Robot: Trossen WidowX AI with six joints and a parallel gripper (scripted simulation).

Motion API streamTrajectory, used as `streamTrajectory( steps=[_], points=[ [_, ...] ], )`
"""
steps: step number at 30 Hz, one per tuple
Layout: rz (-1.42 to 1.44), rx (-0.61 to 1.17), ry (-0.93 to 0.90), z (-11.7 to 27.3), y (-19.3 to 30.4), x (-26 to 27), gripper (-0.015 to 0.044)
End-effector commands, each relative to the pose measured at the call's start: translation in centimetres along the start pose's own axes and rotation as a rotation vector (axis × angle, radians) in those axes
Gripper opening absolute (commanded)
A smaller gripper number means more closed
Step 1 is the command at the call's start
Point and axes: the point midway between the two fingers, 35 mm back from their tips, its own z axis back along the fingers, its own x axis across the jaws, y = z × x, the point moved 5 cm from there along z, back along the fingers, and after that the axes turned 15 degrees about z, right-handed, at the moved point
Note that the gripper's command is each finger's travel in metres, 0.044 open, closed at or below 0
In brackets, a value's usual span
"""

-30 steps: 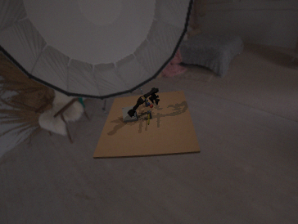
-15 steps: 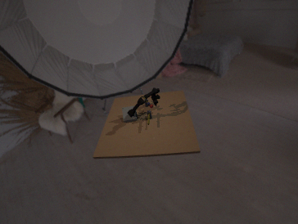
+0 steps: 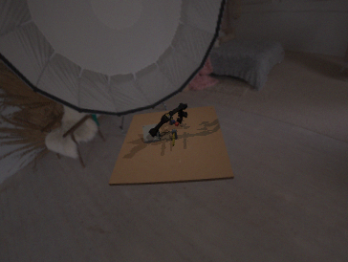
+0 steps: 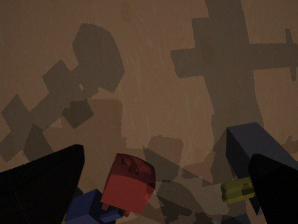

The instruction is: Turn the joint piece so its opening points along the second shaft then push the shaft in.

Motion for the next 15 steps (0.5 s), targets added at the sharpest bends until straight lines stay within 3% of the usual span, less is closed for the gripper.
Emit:
streamTrajectory(
  steps=[1, 8, 15],
  points=[
    [-0.127, 0.015, -0.022, 0.28, -0.18, -0.10, 0.0440],
    [-0.327, 0.048, -0.043, 0.39, -0.38, -0.33, 0.0440],
    [-0.333, 0.048, -0.044, 0.12, -0.44, -0.32, 0.0440]
  ],
)
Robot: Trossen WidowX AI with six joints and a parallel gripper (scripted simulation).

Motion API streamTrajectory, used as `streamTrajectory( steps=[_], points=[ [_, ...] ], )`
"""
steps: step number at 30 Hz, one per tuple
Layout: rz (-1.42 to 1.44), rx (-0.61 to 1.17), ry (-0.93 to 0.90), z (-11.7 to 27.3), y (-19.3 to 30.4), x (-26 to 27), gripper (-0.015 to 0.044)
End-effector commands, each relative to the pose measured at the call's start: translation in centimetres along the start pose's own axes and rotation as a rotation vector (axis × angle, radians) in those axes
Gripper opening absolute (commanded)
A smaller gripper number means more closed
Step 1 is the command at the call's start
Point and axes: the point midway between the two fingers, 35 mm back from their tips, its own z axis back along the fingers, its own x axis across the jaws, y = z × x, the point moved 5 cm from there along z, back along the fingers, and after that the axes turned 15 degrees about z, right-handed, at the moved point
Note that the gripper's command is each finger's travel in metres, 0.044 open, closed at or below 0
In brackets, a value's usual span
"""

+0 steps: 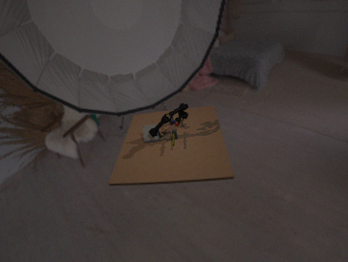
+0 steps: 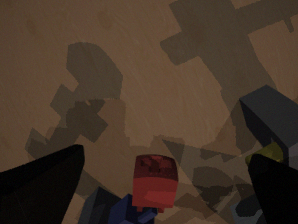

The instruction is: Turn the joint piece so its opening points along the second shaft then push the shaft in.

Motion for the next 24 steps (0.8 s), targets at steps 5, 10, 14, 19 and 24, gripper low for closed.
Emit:
streamTrajectory(
  steps=[5, 10, 14, 19, 24],
  points=[
    [-0.014, 0.002, -0.006, -2.1, -0.5, 0.1, 0.0440],
    [-0.014, 0.002, -0.006, -4.2, -0.8, 0.1, 0.0440],
    [-0.014, 0.001, -0.005, -5.9, -0.9, 0.0, 0.0440],
    [-0.015, 0.001, -0.003, -7.7, -1.0, -0.2, 0.0440],
    [-0.014, 0.001, -0.004, -7.8, 0.1, 0.3, 0.0440]
  ],
)
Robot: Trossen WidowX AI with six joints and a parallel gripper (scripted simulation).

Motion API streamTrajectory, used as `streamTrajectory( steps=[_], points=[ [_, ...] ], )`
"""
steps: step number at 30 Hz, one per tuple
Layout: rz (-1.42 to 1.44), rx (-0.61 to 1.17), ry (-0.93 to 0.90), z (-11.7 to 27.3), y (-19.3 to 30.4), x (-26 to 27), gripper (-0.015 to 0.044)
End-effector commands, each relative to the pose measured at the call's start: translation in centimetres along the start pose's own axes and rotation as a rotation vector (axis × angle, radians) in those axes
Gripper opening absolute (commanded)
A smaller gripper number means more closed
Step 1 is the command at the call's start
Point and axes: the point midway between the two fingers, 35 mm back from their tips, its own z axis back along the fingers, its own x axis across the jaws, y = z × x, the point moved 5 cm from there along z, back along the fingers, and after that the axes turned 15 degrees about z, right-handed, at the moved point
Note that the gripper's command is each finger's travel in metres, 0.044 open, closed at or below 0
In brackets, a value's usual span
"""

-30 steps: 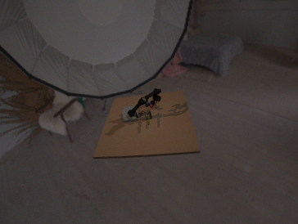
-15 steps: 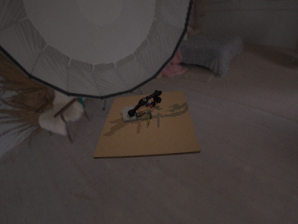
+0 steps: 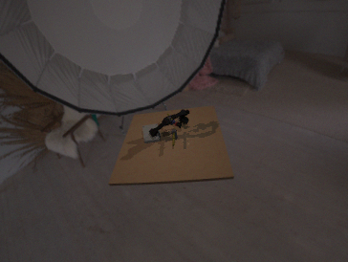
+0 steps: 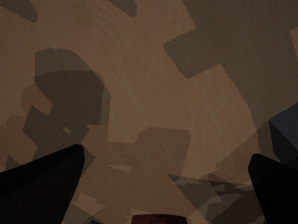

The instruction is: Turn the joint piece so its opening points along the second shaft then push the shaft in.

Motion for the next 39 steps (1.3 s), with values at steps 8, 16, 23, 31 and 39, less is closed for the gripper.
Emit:
streamTrajectory(
  steps=[8, 16, 23, 31, 39],
  points=[
    [0.008, -0.007, -0.003, -0.4, 4.6, 1.4, 0.0440],
    [0.009, -0.006, -0.002, -0.8, 6.6, 1.7, 0.0440],
    [0.008, -0.006, -0.002, -1.8, 6.6, 1.8, 0.0440],
    [0.008, -0.007, -0.002, -3.1, 6.6, 1.8, 0.0440],
    [0.008, -0.007, -0.002, -3.8, 6.6, 1.8, 0.0388]
  ],
)
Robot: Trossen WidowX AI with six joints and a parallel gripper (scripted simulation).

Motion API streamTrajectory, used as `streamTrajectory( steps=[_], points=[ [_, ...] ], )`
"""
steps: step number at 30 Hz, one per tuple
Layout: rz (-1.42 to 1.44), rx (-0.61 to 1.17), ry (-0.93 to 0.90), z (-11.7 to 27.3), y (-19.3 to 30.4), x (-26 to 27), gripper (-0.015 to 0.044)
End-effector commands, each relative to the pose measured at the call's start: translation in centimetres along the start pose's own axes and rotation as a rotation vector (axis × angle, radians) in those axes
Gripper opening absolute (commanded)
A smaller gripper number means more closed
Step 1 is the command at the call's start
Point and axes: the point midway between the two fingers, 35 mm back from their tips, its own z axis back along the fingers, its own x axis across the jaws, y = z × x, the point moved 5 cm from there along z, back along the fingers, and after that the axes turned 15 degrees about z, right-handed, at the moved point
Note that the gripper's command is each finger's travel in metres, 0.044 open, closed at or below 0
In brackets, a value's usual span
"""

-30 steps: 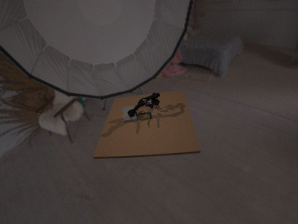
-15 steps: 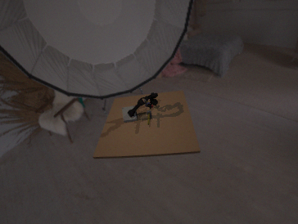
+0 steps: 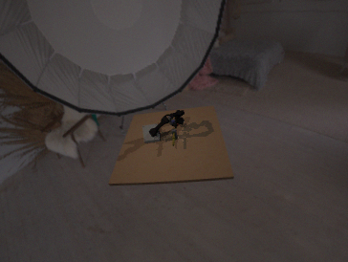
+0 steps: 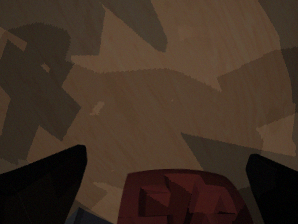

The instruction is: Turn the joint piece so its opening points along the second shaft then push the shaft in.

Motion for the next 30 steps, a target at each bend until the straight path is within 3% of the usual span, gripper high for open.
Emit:
streamTrajectory(
  steps=[1, 8, 30],
  points=[
    [0.006, -0.005, 0.002, -0.15, 0.10, 0.00, 0.0361],
    [0.006, -0.005, 0.002, -0.15, 0.10, 0.00, 0.0182],
    [0.006, -0.005, 0.002, -0.15, 0.10, 0.00, 0.0182]
  ],
)
